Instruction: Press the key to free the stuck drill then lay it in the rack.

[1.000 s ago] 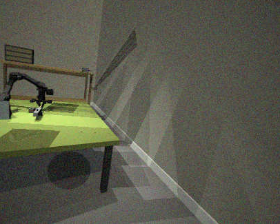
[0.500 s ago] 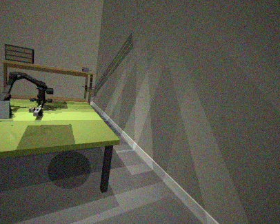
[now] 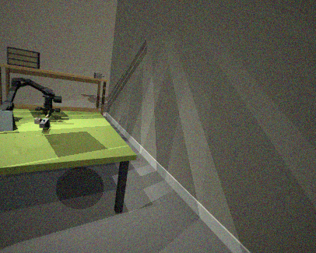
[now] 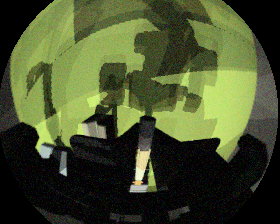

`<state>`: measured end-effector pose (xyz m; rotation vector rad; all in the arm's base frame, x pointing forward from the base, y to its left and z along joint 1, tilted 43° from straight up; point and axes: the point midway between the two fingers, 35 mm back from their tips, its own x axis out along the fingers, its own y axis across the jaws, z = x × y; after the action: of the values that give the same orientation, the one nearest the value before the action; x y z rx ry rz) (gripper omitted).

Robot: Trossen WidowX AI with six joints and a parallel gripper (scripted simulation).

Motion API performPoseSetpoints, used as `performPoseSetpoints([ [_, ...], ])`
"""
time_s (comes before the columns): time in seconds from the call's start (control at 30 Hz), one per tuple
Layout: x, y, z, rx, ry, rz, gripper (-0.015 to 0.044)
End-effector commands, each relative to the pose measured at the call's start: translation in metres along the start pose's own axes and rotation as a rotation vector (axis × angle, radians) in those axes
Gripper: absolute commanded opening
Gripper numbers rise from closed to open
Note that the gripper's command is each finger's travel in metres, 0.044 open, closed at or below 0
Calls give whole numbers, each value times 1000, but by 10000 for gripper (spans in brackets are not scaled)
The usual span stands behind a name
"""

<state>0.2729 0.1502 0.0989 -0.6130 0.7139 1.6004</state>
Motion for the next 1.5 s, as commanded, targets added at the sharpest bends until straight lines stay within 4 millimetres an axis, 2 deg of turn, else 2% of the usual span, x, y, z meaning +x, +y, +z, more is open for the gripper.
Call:
performPoseSetpoints([
  [0.0,-3,-1,0,-3,-2,-4,0],
  [1.47,-18,-1,0,-3,-1,-4,0],
])
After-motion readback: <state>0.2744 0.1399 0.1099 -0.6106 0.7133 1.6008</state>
